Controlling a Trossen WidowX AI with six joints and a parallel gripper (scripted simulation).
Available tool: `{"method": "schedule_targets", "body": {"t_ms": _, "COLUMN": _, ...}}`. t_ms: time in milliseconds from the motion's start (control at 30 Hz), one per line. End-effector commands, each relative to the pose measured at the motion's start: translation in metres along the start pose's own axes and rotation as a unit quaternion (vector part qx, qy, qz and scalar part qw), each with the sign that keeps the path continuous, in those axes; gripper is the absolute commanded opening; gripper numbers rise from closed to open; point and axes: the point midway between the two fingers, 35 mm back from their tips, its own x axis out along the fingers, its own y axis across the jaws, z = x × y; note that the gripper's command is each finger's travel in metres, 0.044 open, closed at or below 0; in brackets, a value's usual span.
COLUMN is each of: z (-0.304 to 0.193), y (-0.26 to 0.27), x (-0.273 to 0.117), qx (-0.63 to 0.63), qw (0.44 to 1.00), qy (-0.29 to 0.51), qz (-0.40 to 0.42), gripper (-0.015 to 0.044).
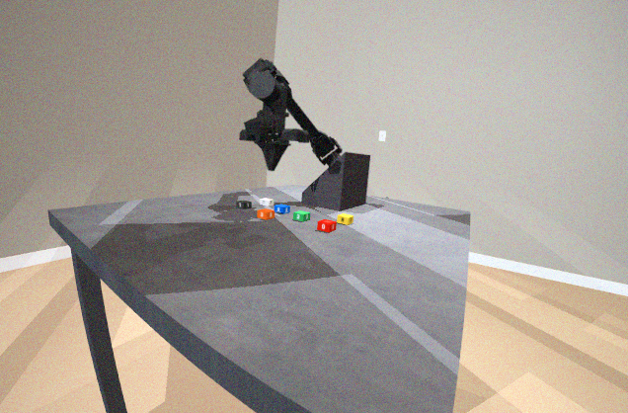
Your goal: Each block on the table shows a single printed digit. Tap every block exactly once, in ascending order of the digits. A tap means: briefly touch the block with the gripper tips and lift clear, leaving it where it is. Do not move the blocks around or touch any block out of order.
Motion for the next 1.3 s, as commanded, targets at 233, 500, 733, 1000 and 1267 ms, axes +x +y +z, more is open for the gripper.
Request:
{"method": "schedule_targets", "body": {"t_ms": 233, "z": 0.008, "y": -0.012, "x": 0.075, "qx": -0.007, "qw": 1.000, "qy": -0.003, "qz": -0.004, "gripper": 0.0020}}
{"method": "schedule_targets", "body": {"t_ms": 500, "z": 0.007, "y": -0.012, "x": 0.079, "qx": -0.007, "qw": 1.000, "qy": -0.003, "qz": -0.005, "gripper": 0.0020}}
{"method": "schedule_targets", "body": {"t_ms": 733, "z": 0.007, "y": -0.012, "x": 0.090, "qx": -0.007, "qw": 1.000, "qy": -0.003, "qz": -0.005, "gripper": 0.0020}}
{"method": "schedule_targets", "body": {"t_ms": 1000, "z": 0.007, "y": -0.012, "x": 0.103, "qx": -0.007, "qw": 1.000, "qy": -0.003, "qz": -0.005, "gripper": 0.0020}}
{"method": "schedule_targets", "body": {"t_ms": 1267, "z": 0.007, "y": -0.012, "x": 0.108, "qx": -0.007, "qw": 1.000, "qy": -0.003, "qz": -0.005, "gripper": 0.0020}}
